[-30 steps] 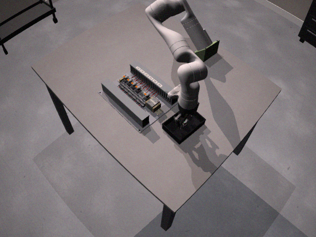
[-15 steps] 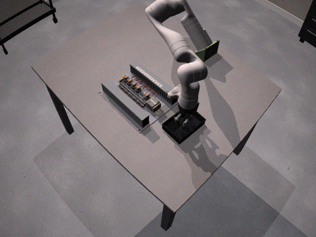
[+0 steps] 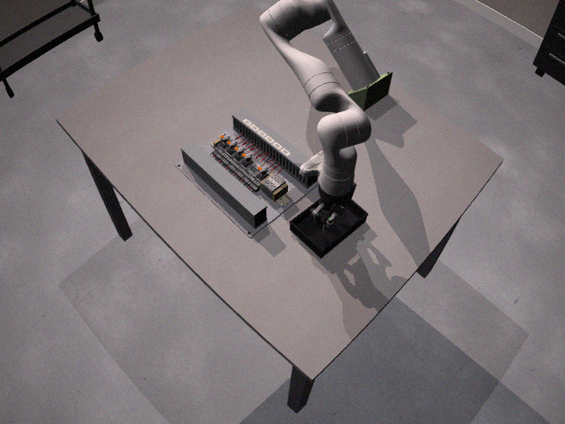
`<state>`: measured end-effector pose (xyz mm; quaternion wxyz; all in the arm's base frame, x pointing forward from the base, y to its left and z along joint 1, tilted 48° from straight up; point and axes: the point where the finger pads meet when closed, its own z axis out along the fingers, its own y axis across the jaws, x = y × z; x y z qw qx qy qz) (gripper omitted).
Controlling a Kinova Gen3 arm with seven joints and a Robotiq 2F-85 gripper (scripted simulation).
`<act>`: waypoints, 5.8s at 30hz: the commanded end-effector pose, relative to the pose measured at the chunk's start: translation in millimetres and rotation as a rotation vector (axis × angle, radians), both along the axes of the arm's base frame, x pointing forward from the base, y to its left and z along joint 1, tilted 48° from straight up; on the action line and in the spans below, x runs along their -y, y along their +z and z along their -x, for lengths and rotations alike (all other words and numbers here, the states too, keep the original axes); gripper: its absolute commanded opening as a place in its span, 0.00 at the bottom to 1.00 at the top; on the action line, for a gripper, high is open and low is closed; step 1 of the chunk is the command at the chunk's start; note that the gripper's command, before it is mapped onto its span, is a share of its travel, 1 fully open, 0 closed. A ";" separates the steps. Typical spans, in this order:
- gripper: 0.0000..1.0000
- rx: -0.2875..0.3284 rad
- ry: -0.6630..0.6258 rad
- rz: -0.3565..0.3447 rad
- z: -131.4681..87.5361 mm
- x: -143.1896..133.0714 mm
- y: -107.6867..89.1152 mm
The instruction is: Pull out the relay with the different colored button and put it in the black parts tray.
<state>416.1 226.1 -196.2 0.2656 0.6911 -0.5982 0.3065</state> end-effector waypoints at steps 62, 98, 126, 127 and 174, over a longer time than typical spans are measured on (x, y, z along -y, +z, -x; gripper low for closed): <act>0.61 0.003 0.005 -0.002 -2.0 -10.1 11.1; 0.61 0.003 0.005 -0.002 -0.3 -20.7 20.8; 0.61 0.003 0.005 -0.002 0.2 -24.3 24.1; 0.61 0.003 0.005 -0.002 0.2 -24.3 24.1; 0.61 0.003 0.005 -0.002 9.2 -83.1 78.1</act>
